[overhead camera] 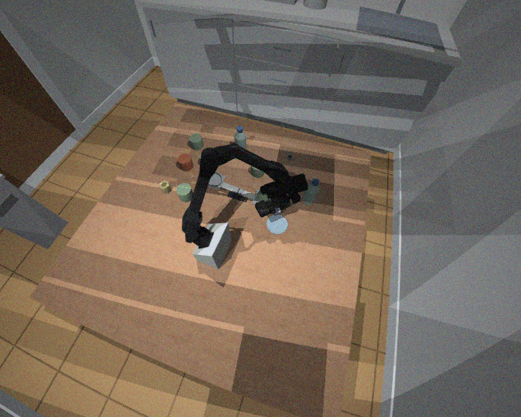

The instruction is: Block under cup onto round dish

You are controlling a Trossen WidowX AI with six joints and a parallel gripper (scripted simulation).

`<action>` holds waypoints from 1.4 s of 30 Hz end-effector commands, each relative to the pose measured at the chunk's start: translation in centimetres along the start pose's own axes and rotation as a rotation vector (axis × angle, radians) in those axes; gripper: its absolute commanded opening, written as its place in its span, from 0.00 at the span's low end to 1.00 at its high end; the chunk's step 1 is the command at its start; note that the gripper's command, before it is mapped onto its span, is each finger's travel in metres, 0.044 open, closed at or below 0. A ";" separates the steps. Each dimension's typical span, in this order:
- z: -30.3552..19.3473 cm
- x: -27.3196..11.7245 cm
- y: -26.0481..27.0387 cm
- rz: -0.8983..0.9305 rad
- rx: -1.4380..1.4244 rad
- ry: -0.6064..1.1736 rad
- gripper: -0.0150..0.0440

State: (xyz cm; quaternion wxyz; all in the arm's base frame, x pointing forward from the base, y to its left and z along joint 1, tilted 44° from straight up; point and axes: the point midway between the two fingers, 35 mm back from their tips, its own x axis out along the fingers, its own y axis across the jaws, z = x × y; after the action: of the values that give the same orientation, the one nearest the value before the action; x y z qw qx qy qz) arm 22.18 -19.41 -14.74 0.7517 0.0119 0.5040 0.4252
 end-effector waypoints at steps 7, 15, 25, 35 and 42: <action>-2.5 2.3 0.0 0.011 -0.016 -0.011 0.25; -2.4 5.8 0.1 0.011 -0.016 -0.012 0.25; -2.4 6.6 0.0 0.011 -0.016 -0.012 0.25; -2.4 7.9 0.1 0.012 -0.016 -0.013 0.25; -2.3 7.3 -0.1 0.003 -0.023 -0.010 0.57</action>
State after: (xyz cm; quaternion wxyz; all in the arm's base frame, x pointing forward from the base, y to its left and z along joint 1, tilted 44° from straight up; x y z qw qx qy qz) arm 21.42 -15.65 -21.42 0.7534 0.0067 0.4957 0.4320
